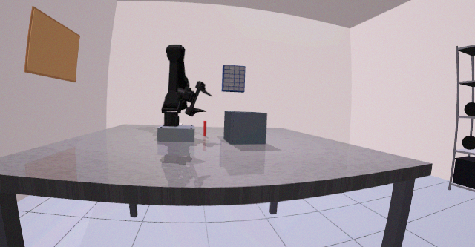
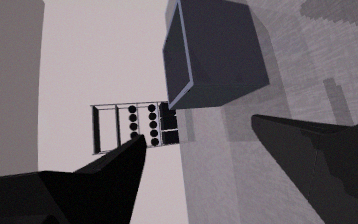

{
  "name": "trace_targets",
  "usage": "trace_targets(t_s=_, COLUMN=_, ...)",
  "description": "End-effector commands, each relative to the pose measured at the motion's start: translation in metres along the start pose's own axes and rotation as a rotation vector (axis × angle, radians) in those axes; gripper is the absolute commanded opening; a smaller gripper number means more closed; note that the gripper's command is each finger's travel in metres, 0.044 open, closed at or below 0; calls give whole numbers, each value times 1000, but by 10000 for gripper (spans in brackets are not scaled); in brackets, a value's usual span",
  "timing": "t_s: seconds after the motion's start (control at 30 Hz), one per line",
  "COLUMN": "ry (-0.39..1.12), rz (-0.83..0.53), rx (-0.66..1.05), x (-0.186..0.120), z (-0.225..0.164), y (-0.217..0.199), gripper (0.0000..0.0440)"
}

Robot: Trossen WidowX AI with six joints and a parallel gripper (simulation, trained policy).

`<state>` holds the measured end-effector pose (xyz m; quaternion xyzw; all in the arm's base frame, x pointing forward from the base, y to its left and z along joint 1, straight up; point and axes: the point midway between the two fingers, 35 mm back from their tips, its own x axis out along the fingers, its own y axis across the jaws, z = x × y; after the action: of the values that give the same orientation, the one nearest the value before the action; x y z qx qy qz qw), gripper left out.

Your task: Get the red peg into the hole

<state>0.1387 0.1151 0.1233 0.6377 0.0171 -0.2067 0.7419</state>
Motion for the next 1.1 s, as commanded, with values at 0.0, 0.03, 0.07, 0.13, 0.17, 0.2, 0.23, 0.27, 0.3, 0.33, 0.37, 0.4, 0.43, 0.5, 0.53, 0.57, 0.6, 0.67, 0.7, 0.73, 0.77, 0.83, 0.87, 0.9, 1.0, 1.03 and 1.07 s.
trace_targets(t_s=0.0, ry=2, rz=-4, rx=35, x=-1, z=-2, y=0, gripper=421)
trace_targets(t_s=0.03, ry=3, rz=-9, rx=69, x=-1, z=-3, y=0, gripper=437)
trace_targets(t_s=0.07, ry=3, rz=-15, rx=104, x=-2, z=-4, y=-1, gripper=440)
trace_targets(t_s=0.13, ry=3, rz=-25, rx=172, x=-3, z=-6, y=-2, gripper=440)
trace_targets(t_s=0.17, ry=3, rz=-30, rx=207, x=-4, z=-7, y=-2, gripper=440)
trace_targets(t_s=0.2, ry=2, rz=-35, rx=242, x=-4, z=-7, y=-2, gripper=440)
trace_targets(t_s=0.23, ry=2, rz=-39, rx=276, x=-5, z=-8, y=-3, gripper=440)
trace_targets(t_s=0.27, ry=1, rz=-44, rx=311, x=-5, z=-9, y=-3, gripper=440)
trace_targets(t_s=0.3, ry=0, rz=-48, rx=345, x=-6, z=-10, y=-3, gripper=440)
trace_targets(t_s=0.33, ry=-1, rz=-53, rx=380, x=-6, z=-11, y=-4, gripper=440)
trace_targets(t_s=0.37, ry=-2, rz=-57, rx=414, x=-7, z=-12, y=-4, gripper=440)
trace_targets(t_s=0.4, ry=-4, rz=-62, rx=449, x=-7, z=-12, y=-4, gripper=440)
trace_targets(t_s=0.43, ry=-6, rz=-66, rx=483, x=-7, z=-13, y=-4, gripper=440)
trace_targets(t_s=0.5, ry=-10, rz=-75, rx=552, x=-8, z=-15, y=-5, gripper=440)
trace_targets(t_s=0.53, ry=-13, rz=-80, rx=587, x=-9, z=-15, y=-5, gripper=440)
trace_targets(t_s=0.57, ry=-16, rz=-84, rx=621, x=-9, z=-16, y=-5, gripper=440)
trace_targets(t_s=0.6, ry=-19, rz=-88, rx=656, x=-9, z=-17, y=-5, gripper=440)
trace_targets(t_s=0.67, ry=-26, rz=-97, rx=725, x=-10, z=-18, y=-6, gripper=440)
trace_targets(t_s=0.7, ry=-30, rz=-101, rx=759, x=-10, z=-19, y=-6, gripper=440)
trace_targets(t_s=0.73, ry=-34, rz=-105, rx=793, x=-10, z=-20, y=-6, gripper=440)
trace_targets(t_s=0.77, ry=-39, rz=-109, rx=828, x=-11, z=-20, y=-6, gripper=440)
trace_targets(t_s=0.83, ry=-48, rz=-117, rx=896, x=-11, z=-21, y=-7, gripper=440)
trace_targets(t_s=0.87, ry=-54, rz=-121, rx=931, x=-11, z=-22, y=-7, gripper=440)
trace_targets(t_s=0.9, ry=-59, rz=-125, rx=965, x=-11, z=-22, y=-7, gripper=440)
trace_targets(t_s=1.0, ry=-77, rz=-135, rx=1068, x=-12, z=-24, y=-7, gripper=440)
trace_targets(t_s=1.03, ry=-83, rz=-138, rx=1102, x=-12, z=-25, y=-7, gripper=440)
trace_targets(t_s=1.07, ry=-90, rz=-141, rx=1136, x=-12, z=-25, y=-7, gripper=440)
